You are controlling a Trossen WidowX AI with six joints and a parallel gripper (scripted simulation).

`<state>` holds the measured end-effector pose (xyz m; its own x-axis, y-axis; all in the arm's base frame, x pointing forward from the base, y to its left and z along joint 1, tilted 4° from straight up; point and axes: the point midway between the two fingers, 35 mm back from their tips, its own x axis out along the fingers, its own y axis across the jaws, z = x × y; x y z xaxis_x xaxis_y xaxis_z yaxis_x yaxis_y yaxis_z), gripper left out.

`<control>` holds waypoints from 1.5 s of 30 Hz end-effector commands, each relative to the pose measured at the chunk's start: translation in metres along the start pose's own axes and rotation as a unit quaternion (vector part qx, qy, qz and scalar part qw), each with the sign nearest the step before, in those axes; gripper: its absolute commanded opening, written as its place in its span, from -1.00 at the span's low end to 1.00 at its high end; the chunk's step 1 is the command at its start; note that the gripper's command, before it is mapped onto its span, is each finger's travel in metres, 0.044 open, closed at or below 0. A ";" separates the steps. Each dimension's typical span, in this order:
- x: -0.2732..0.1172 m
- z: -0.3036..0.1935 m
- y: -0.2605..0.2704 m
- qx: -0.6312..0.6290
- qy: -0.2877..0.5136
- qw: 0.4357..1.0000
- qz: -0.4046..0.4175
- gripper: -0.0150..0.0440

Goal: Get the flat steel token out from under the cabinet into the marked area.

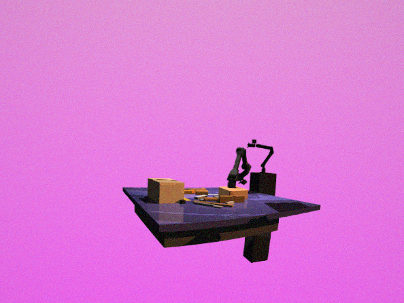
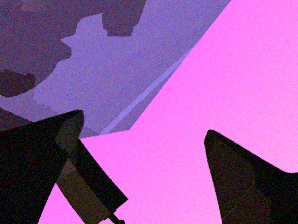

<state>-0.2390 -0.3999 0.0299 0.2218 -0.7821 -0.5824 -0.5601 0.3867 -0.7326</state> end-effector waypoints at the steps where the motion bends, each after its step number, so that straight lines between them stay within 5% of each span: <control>1: 0.000 0.000 0.000 0.000 0.000 1.000 0.000 0.78; 11: 0.000 0.000 0.000 0.000 0.000 1.000 0.000 -0.08; 14: 0.000 0.000 0.000 0.000 0.000 1.000 0.000 0.00; 20: 0.008 0.005 0.011 0.000 0.000 1.000 0.000 -0.49; 45: 0.008 0.005 0.011 0.000 0.000 1.000 0.000 -0.49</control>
<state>-0.2392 -0.3991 0.0148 0.2219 -0.7812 -0.5835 -0.5580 0.3891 -0.7330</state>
